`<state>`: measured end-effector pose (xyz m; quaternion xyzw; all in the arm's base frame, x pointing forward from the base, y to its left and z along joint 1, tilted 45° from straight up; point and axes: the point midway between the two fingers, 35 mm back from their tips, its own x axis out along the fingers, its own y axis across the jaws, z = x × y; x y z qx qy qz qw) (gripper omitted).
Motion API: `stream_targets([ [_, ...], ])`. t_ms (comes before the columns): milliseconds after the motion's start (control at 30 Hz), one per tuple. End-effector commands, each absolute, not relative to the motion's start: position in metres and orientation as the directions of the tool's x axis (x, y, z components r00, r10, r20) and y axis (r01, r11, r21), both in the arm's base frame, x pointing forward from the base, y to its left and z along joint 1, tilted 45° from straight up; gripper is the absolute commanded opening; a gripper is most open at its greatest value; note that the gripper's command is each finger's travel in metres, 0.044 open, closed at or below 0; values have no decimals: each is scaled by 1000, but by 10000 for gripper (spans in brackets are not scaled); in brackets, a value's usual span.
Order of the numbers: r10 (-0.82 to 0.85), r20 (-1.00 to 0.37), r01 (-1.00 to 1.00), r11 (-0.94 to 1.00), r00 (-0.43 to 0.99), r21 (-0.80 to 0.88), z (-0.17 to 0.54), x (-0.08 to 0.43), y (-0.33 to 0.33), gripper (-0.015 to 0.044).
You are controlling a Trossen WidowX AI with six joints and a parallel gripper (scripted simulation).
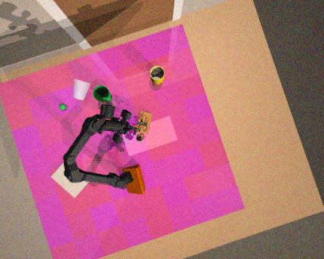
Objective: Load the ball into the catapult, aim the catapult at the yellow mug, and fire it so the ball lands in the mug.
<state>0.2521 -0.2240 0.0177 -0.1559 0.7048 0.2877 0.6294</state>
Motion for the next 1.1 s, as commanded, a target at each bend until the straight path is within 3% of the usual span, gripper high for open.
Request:
stream_targets([
  [0,138,-967,-661,709,-215,247,23,239,-213,0],
  [233,128,-947,-759,571,-294,313,29,222,-197,0],
  [1067,129,-948,-760,571,-292,311,6,232,-175,0],
])
